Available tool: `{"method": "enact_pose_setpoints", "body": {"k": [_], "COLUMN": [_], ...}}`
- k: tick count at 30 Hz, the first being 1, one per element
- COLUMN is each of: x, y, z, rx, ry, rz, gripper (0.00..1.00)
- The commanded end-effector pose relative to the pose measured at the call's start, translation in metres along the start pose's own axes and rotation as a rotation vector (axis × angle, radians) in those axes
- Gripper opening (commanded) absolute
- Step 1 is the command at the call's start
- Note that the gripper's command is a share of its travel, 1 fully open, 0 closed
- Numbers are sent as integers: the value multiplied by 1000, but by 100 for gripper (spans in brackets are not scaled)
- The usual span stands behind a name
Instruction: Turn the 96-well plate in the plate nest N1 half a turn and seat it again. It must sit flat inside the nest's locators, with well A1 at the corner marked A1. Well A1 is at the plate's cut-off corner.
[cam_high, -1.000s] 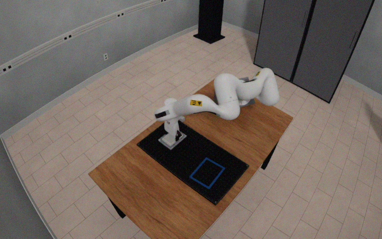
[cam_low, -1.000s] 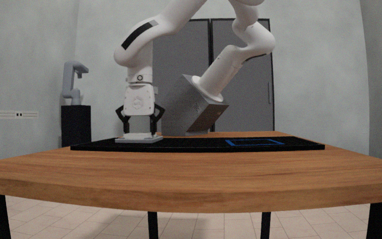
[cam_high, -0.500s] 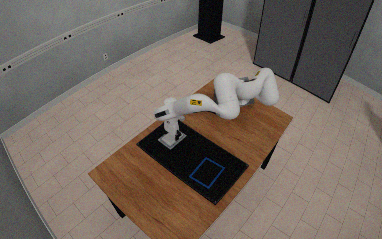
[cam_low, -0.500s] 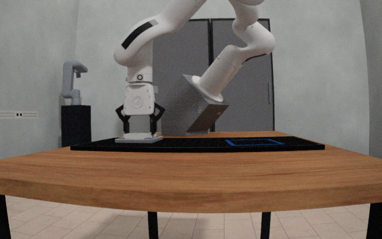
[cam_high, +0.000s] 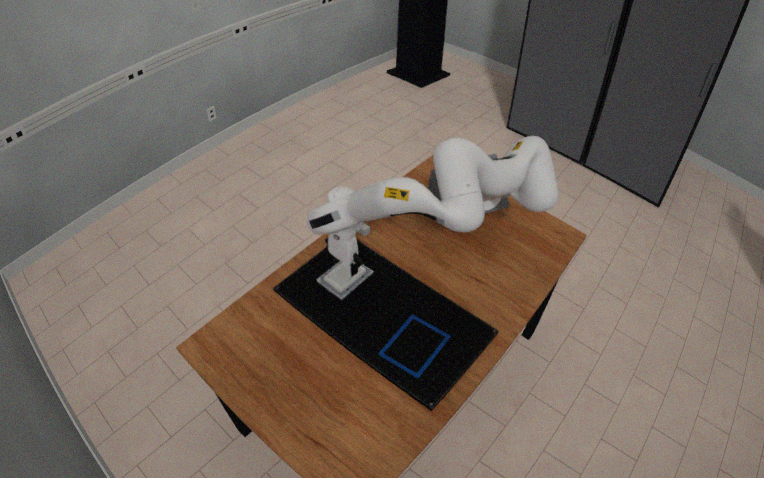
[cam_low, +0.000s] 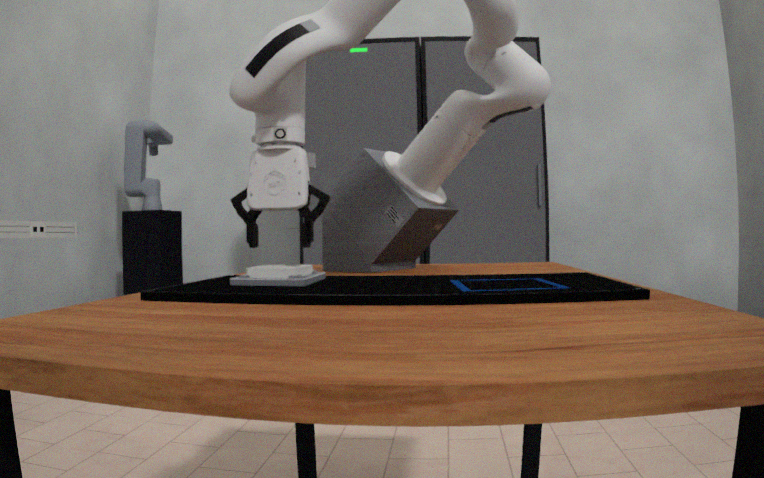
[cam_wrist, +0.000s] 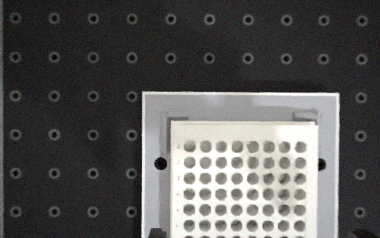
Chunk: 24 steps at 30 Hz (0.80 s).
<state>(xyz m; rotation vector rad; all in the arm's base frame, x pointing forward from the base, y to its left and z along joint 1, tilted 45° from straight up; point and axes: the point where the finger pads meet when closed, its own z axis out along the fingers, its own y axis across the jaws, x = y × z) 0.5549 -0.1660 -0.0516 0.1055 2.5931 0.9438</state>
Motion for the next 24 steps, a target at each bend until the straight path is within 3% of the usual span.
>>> {"method": "enact_pose_setpoints", "body": {"k": [1, 17, 24], "x": [-1, -1, -1], "y": [0, 0, 0], "z": [-7, -47, -54], "rx": [1, 1, 1], "ry": [-1, -1, -1], "rz": [0, 0, 0], "gripper": [100, 100, 100]}}
